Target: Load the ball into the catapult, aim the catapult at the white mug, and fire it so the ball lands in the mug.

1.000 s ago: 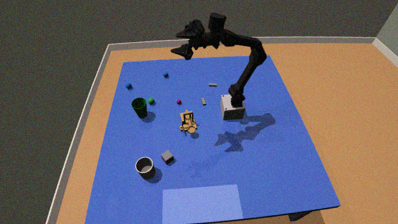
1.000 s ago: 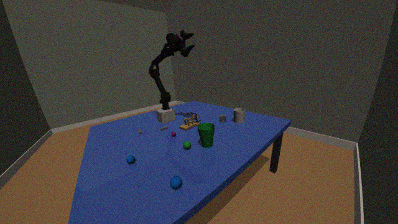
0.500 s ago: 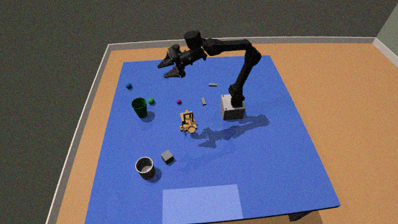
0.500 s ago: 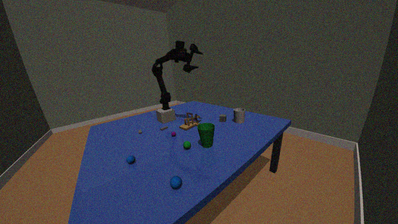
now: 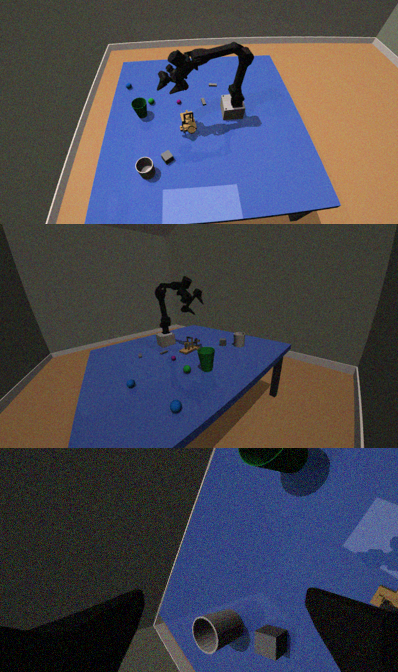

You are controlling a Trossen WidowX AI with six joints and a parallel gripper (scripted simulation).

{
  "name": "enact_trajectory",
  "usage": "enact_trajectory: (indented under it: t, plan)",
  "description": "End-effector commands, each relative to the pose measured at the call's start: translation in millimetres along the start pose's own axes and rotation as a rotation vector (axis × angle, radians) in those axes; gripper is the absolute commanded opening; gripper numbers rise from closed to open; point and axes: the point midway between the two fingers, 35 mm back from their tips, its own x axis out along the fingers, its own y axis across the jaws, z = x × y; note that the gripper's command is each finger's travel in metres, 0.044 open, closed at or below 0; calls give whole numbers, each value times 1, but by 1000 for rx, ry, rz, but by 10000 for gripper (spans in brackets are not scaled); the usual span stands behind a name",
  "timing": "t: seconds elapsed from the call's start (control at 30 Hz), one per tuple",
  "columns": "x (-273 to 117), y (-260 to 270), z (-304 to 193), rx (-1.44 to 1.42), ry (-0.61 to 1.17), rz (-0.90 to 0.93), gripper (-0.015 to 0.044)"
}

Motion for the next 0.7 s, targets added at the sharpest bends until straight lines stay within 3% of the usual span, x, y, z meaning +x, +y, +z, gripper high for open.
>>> enact_trajectory:
  t: [0.0, 0.67]
  plan:
    - [20, -39, 1, 52, 11, -150, 440]
    - [51, -199, -7, 271, 63, -792, 440]
